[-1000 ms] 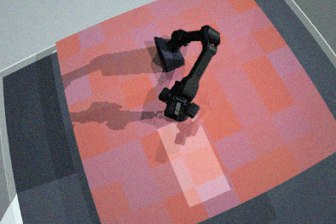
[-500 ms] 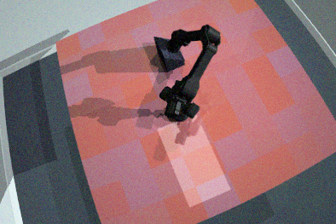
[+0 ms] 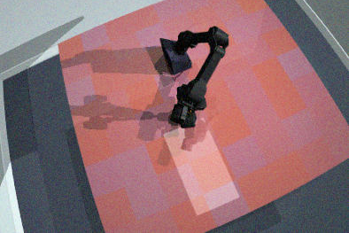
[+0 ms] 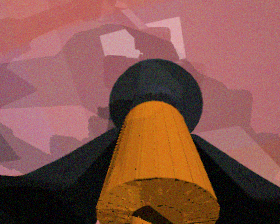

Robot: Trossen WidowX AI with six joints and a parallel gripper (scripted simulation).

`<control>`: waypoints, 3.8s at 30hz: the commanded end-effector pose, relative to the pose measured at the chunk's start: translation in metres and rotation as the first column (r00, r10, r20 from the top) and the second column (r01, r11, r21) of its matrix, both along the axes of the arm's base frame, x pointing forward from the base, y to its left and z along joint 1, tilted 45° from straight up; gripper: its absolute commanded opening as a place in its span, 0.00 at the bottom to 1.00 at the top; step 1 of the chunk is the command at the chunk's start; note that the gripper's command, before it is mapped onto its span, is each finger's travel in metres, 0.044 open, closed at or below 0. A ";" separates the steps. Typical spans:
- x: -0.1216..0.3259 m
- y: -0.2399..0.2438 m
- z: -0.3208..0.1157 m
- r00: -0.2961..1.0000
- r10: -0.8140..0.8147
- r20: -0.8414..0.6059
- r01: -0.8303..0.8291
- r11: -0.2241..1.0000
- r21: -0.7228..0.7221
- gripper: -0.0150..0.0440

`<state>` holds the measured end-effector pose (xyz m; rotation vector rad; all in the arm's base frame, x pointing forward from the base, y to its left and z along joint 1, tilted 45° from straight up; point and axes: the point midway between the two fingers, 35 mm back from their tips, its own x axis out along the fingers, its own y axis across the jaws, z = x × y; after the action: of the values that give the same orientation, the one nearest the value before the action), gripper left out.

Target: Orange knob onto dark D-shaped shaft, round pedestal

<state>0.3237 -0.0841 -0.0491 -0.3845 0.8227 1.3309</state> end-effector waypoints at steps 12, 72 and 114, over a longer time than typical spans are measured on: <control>0.002 -0.007 0.001 0.460 -0.635 -0.620 0.649 0.718 -0.254 0.25; 0.001 -0.005 0.002 -0.211 -0.686 -0.696 0.721 0.371 -0.585 0.25; 0.002 -0.001 -0.002 -0.252 -0.679 -0.690 0.715 0.350 -0.605 0.25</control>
<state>0.3249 -0.0846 -0.0503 1.0404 1.6361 0.1670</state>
